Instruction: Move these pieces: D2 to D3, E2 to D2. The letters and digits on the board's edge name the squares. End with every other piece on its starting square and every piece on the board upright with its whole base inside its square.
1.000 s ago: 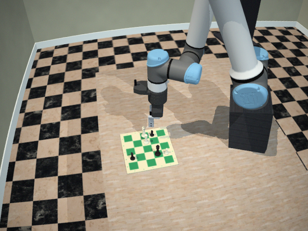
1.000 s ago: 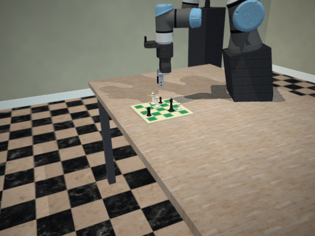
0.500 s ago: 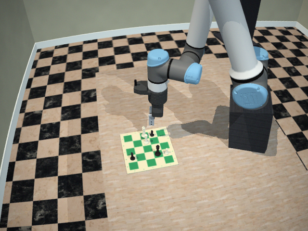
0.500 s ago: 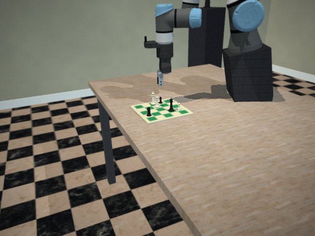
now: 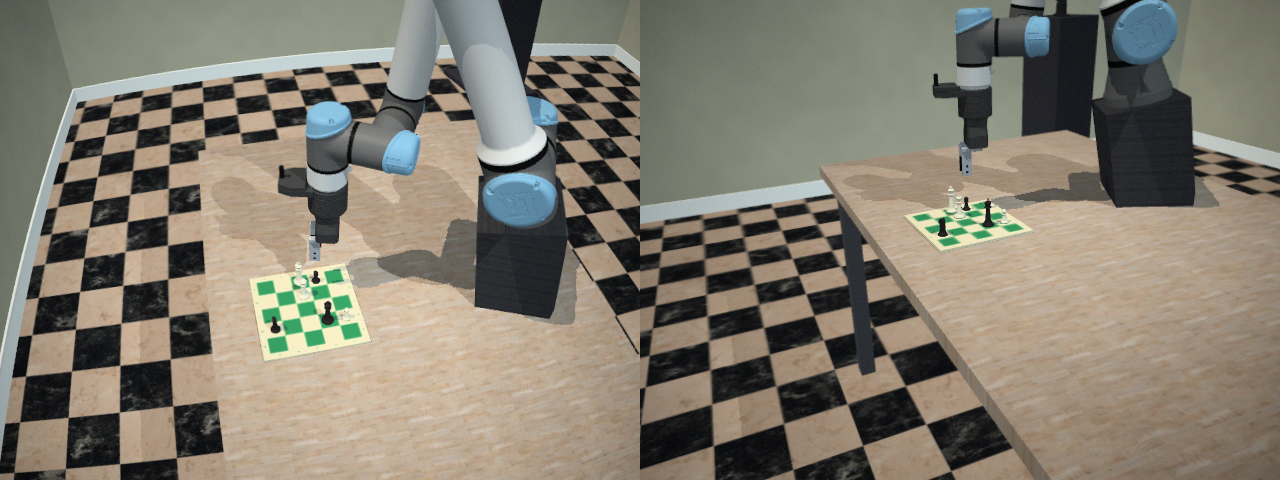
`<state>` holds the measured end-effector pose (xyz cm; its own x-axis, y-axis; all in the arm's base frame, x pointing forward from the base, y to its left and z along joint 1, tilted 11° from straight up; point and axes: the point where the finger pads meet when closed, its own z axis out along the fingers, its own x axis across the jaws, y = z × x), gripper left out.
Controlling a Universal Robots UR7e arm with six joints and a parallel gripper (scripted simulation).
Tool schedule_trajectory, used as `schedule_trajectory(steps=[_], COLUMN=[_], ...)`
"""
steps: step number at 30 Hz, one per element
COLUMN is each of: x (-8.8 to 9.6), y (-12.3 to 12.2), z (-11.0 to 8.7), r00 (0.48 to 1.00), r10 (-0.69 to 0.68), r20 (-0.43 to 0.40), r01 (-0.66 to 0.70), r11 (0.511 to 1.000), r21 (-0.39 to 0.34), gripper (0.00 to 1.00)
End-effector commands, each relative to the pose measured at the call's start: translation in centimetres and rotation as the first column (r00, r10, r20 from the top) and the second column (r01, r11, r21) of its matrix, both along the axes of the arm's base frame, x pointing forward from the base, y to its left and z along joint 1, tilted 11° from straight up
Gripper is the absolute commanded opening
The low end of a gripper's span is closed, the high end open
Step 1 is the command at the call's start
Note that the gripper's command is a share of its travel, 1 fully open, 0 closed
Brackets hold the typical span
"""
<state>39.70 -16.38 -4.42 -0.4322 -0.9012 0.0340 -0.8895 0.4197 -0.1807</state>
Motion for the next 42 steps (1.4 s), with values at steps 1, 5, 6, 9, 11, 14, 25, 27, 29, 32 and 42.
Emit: schedule_trajectory(steps=[1, 5, 6, 9, 11, 14, 25, 27, 29, 32, 42], x=[0.0, 0.0, 0.0, 0.0, 0.0, 0.0, 0.2, 0.2, 0.2, 0.3, 0.5], y=[0.0, 0.0, 0.0, 0.0, 0.0, 0.0, -0.1, -0.2, -0.2, -0.2, -0.4], z=[0.0, 0.0, 0.0, 0.0, 0.0, -0.1, -0.9, -1.0, -1.2, -1.6, -3.1], r00=[1.0, 1.0, 1.0, 1.0, 1.0, 1.0, 1.0, 1.0, 1.0, 1.0, 1.0], r10=[0.0, 0.0, 0.0, 0.0, 0.0, 0.0, 0.0, 0.0, 0.0, 0.0, 0.0], r20=[0.001, 0.001, 0.001, 0.001, 0.001, 0.001, 0.001, 0.001, 0.001, 0.001, 0.001], r01=[0.0, 0.0, 0.0, 0.0, 0.0, 0.0, 0.0, 0.0, 0.0, 0.0, 0.0], r11=[1.0, 1.0, 1.0, 1.0, 1.0, 1.0, 1.0, 1.0, 1.0, 1.0, 1.0], r21=[-0.001, -0.001, -0.001, -0.001, -0.001, -0.001, -0.001, -0.001, -0.001, -0.001, -0.001], gripper=[0.68, 0.68, 0.68, 0.68, 0.68, 0.68, 0.68, 0.68, 0.68, 0.68, 0.68])
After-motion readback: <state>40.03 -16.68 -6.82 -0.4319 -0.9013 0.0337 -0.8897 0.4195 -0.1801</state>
